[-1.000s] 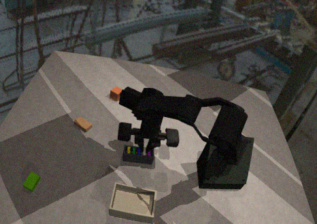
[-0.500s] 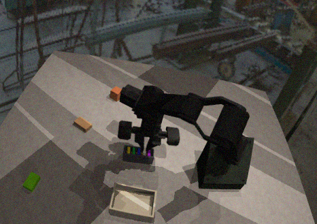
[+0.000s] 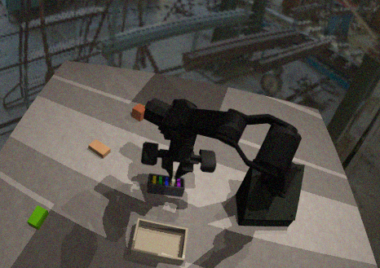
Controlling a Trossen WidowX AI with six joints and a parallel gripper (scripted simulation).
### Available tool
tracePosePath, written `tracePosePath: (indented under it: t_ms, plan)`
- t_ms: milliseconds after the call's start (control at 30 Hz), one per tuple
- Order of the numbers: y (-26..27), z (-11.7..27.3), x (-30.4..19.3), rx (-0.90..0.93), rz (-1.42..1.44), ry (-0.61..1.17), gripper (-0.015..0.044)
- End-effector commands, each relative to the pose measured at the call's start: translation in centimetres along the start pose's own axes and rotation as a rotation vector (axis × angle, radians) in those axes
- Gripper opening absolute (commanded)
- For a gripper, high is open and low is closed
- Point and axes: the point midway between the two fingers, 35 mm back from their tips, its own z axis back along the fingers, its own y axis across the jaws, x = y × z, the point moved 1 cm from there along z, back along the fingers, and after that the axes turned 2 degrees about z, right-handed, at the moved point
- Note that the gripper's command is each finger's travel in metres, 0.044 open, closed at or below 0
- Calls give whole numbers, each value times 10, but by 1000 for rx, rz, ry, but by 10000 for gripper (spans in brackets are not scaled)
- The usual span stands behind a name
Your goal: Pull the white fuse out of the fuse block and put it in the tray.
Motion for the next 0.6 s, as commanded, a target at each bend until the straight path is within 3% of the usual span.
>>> tracePosePath:
  t_ms: [0, 567]
  plan:
    - [0, 2, 0, -3, 4, -4, 0]
    - [-1, 11, 0, -3, 3, -3, 0]
